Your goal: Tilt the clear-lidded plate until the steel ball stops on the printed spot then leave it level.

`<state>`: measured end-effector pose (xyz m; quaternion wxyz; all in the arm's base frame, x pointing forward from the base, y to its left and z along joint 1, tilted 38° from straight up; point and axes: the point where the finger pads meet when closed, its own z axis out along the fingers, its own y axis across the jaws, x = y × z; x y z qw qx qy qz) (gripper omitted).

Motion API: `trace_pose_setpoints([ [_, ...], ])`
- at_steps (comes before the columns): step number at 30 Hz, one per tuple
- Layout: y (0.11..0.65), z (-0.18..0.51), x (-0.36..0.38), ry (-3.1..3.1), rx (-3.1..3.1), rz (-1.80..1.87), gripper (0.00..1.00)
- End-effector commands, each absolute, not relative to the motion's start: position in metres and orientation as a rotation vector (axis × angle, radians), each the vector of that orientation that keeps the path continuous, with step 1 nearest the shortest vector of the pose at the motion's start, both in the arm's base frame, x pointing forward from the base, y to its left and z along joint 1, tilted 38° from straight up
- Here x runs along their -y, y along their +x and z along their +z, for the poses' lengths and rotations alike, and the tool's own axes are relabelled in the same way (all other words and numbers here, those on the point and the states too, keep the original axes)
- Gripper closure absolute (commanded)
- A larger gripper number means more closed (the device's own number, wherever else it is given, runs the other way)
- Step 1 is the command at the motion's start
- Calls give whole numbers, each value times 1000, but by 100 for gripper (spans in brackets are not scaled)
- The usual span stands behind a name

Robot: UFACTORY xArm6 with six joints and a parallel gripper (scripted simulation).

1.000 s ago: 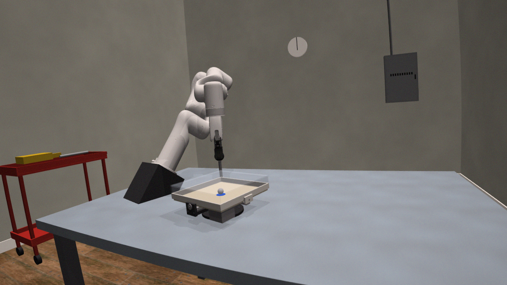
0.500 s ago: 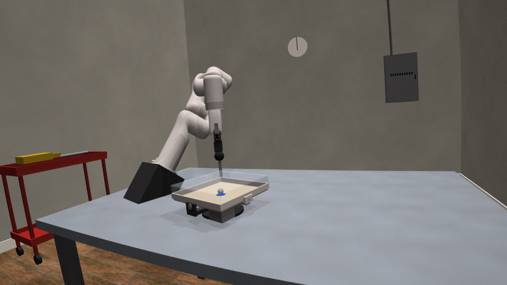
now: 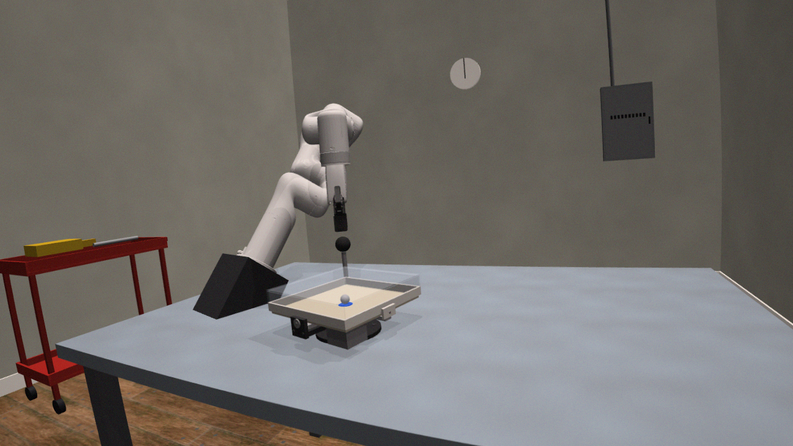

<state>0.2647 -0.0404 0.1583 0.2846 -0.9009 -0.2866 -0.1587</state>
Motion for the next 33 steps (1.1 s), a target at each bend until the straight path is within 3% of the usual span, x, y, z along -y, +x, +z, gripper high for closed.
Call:
trace_pose_setpoints([
  [1, 265, 160, 42, -2412, 767, -427, 39],
  [11, 265, 161, 43, -2412, 767, -427, 39],
  [12, 265, 161, 43, -2412, 767, -427, 0],
  [33, 265, 161, 43, -2412, 767, -427, 0],
])
